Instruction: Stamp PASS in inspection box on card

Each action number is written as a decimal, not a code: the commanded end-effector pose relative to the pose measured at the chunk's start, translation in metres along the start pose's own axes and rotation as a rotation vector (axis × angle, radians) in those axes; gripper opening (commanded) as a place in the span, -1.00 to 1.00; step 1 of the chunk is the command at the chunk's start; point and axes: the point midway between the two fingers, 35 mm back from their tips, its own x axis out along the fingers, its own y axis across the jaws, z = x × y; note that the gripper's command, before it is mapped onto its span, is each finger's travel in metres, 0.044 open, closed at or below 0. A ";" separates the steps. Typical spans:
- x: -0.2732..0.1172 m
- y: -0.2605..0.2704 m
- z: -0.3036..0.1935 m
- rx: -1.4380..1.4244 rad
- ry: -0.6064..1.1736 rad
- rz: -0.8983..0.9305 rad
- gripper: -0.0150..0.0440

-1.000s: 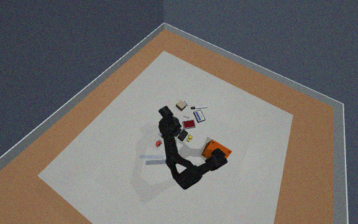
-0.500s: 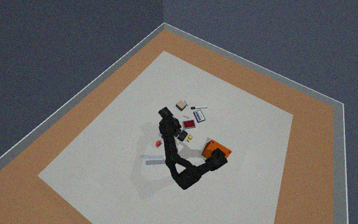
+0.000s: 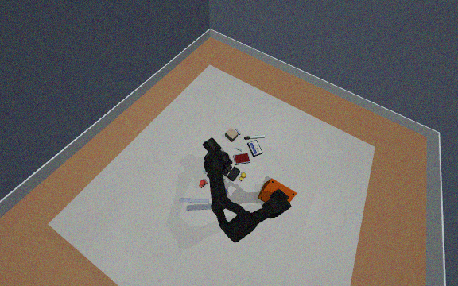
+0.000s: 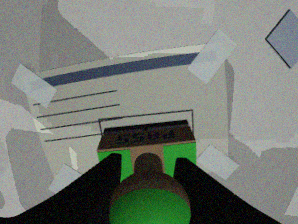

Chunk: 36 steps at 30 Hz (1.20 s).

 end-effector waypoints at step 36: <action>0.004 0.000 0.000 0.005 -0.006 -0.002 -0.49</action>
